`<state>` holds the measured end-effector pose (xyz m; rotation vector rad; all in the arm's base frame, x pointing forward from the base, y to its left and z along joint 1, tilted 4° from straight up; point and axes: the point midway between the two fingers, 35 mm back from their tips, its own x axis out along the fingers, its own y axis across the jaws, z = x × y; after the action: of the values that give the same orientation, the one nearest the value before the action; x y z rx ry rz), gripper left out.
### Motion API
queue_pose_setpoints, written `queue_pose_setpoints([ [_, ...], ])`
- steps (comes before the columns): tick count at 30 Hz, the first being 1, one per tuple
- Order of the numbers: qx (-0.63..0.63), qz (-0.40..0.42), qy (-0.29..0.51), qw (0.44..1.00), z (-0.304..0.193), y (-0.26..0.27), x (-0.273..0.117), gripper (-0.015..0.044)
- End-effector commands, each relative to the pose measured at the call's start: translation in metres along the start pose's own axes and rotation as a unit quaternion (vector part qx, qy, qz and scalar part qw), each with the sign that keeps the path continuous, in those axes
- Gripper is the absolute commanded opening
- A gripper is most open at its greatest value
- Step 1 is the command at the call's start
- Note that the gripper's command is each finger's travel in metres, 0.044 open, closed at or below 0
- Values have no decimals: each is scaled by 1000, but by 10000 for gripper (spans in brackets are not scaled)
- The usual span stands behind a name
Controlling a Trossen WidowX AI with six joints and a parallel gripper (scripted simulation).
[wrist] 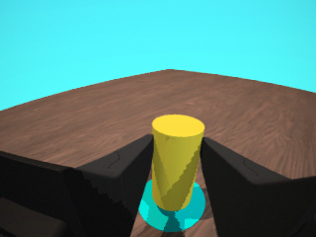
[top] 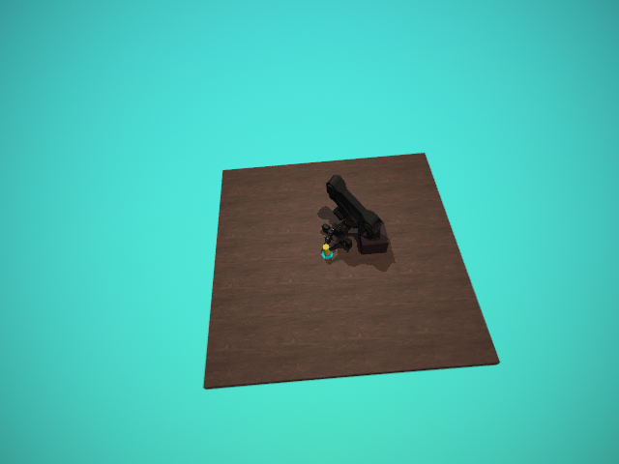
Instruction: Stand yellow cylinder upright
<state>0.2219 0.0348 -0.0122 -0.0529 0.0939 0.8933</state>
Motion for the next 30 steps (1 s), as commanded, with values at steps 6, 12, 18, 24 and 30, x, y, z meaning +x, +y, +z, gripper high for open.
queue_pose_setpoints([
  [6,3,-1,2,1000,-2,0,0,263],
  [12,3,-1,2,1000,-2,0,0,400],
  [18,1,-1,1,1000,2,-1,0,400],
  [24,-7,0,-4,1000,20,-3,-2,400],
  [30,-15,1,-8,1000,37,-3,-4,400],
])
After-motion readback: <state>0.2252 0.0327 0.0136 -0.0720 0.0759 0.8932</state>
